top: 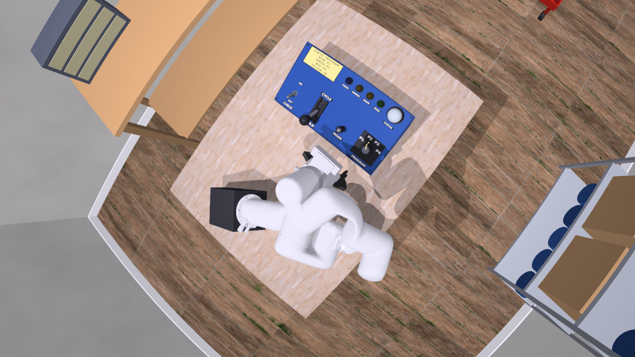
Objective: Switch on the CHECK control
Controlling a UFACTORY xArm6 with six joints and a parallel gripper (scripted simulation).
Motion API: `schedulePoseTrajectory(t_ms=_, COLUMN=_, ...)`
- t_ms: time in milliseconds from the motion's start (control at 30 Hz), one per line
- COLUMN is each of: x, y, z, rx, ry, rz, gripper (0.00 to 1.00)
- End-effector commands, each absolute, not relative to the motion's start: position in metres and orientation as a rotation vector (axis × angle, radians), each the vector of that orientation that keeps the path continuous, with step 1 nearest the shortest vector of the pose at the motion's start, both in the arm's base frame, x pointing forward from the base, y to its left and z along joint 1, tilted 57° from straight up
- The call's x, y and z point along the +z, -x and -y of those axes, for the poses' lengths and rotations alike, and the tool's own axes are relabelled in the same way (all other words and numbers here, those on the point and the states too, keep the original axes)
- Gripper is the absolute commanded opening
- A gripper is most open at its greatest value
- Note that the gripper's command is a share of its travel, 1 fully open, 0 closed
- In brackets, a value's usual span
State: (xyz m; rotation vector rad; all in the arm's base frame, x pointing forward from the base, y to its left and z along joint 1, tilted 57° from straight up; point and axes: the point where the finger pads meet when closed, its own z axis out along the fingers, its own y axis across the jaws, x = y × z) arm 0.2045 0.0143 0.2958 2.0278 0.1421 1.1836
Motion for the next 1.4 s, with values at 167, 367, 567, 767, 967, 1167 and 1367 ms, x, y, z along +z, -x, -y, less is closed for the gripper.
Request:
schedulePoseTrajectory(t_ms=167, x=0.2923, y=-0.2011, z=0.0025, rx=1.157, ry=-2.054, rz=-0.168, gripper=1.0)
schedulePoseTrajectory(t_ms=367, x=0.2923, y=-0.2011, z=0.0025, rx=1.157, ry=-2.054, rz=-0.168, gripper=1.0)
schedulePoseTrajectory(t_ms=567, x=0.2923, y=-0.2011, z=0.0025, rx=1.157, ry=-2.054, rz=-0.168, gripper=1.0)
schedulePoseTrajectory(t_ms=767, x=0.2923, y=-0.2011, z=0.0025, rx=1.157, ry=-2.054, rz=-0.168, gripper=1.0)
schedulePoseTrajectory(t_ms=967, x=0.2923, y=-0.2011, z=0.0025, rx=1.157, ry=-2.054, rz=-0.168, gripper=1.0)
schedulePoseTrajectory(t_ms=1167, x=0.2923, y=-0.2011, z=0.0025, rx=1.157, ry=-2.054, rz=-0.168, gripper=1.0)
schedulePoseTrajectory(t_ms=1367, x=0.2923, y=-0.2011, z=0.0025, rx=1.157, ry=-2.054, rz=-0.168, gripper=1.0)
